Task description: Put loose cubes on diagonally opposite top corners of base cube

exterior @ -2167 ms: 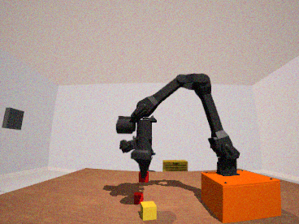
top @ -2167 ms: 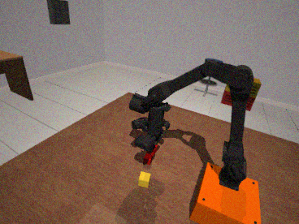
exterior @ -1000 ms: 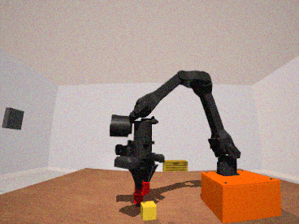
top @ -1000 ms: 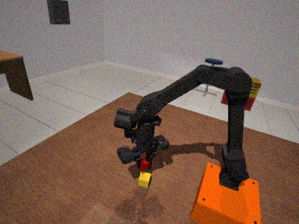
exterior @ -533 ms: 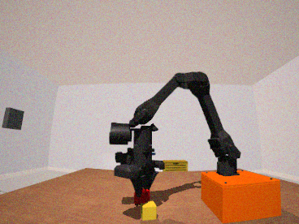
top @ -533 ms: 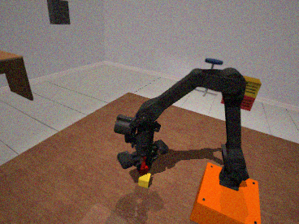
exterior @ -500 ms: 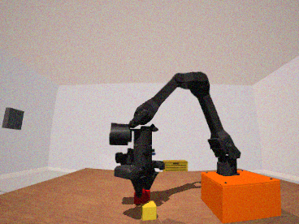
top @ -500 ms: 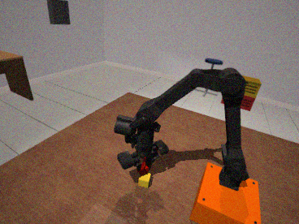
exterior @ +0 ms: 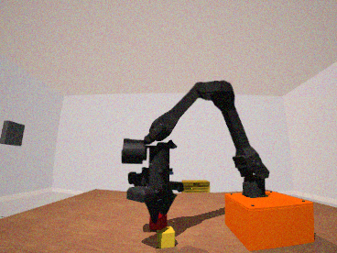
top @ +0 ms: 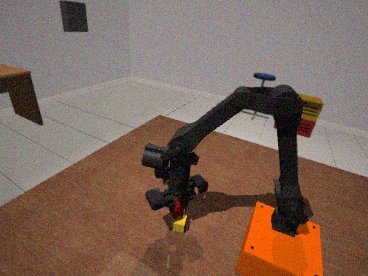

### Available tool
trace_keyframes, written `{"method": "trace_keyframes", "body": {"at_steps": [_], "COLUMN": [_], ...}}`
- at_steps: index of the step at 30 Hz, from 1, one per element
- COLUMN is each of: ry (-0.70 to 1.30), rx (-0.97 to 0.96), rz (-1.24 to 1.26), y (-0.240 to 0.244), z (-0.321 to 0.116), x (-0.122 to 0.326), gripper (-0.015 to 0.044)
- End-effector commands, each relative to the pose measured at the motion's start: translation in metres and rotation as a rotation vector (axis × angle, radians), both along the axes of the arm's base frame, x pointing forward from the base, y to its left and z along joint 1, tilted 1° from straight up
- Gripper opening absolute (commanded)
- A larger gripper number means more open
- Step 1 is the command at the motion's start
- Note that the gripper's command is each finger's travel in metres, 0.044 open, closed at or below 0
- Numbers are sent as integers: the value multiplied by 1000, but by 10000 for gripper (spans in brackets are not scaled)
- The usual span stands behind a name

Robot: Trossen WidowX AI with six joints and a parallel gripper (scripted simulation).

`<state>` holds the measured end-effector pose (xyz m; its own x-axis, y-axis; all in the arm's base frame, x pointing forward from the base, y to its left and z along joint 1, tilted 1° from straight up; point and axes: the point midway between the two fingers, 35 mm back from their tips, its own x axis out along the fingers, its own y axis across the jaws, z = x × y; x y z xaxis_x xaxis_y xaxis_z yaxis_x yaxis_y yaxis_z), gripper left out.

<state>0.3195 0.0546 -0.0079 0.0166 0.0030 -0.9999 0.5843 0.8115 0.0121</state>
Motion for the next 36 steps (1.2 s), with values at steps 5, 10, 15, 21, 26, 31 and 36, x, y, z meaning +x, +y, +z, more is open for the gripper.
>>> {"method": "trace_keyframes", "body": {"at_steps": [5, 10, 15, 21, 26, 31, 36], "ry": [-1, -1, -1, 0, 0, 0, 0], "rx": [4, 4, 4, 0, 0, 0, 0], "rz": [4, 4, 4, 1, 1, 1, 1], "y": [1, 1, 1, 0, 0, 0, 0], "z": [0, 0, 0, 10, 17, 24, 30], "x": [0, 0, 0, 0, 0, 0, 0], "gripper": [105, 184, 205, 205, 205, 205, 205]}}
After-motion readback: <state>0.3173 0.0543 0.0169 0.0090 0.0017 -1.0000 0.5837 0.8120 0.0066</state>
